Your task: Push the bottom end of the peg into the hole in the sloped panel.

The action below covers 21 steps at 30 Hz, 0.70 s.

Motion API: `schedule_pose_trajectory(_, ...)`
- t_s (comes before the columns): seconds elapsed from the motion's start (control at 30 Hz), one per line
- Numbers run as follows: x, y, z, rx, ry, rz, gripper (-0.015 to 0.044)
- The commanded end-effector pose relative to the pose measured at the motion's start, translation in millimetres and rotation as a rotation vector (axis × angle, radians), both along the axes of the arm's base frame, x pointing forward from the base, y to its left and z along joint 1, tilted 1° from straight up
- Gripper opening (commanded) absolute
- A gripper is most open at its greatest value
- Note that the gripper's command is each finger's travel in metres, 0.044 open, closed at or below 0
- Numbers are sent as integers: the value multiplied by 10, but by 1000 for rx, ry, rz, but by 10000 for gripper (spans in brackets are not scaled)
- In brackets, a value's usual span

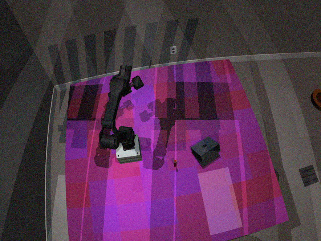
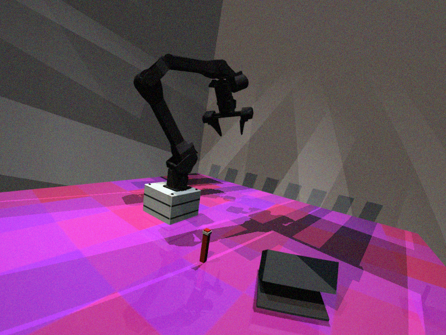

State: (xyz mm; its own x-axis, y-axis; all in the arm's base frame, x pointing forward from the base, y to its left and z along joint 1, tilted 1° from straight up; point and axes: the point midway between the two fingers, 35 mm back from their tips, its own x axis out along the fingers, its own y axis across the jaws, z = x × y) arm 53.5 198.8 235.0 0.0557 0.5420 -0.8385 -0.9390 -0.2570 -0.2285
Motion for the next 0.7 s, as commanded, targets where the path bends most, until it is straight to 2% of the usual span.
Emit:
schedule_pose_trajectory(0.0,5,0,-1,-1,0,-2,426)
schedule_pose_trajectory(0.03,20,2,-6,-2,0,-9,440)
schedule_pose_trajectory(0.67,579,-41,-182,-57,34,-265,440)
